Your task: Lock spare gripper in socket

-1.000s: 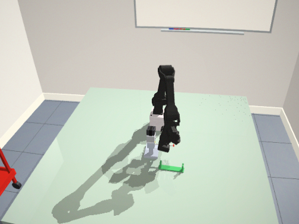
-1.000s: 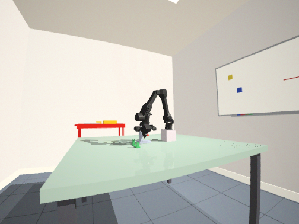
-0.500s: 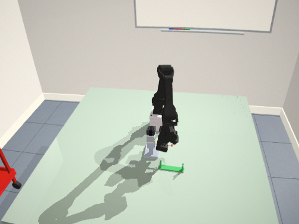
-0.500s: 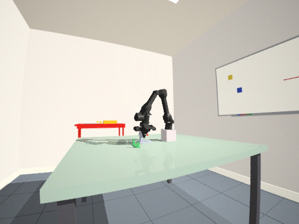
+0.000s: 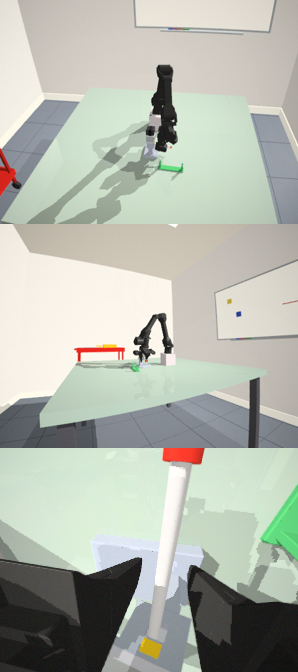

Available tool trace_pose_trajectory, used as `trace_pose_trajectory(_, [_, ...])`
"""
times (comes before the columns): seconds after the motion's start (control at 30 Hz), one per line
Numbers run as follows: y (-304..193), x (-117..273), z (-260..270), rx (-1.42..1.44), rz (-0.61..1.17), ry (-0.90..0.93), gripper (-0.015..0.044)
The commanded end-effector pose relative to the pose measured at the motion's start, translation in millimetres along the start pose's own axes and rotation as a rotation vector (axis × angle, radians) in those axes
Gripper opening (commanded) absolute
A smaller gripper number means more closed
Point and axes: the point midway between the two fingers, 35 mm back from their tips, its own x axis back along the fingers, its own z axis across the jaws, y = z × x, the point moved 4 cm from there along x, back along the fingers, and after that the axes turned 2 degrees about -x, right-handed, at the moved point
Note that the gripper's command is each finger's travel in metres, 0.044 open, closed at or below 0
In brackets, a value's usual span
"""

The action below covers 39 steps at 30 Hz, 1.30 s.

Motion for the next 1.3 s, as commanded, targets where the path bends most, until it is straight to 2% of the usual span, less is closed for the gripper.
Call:
trace_pose_trajectory(0.0, [0, 0, 0, 0.000, 0.000, -0.001, 0.0200])
trace_pose_trajectory(1.27, [37, 73, 24, 0.052, 0.051, 0.083, 0.0200])
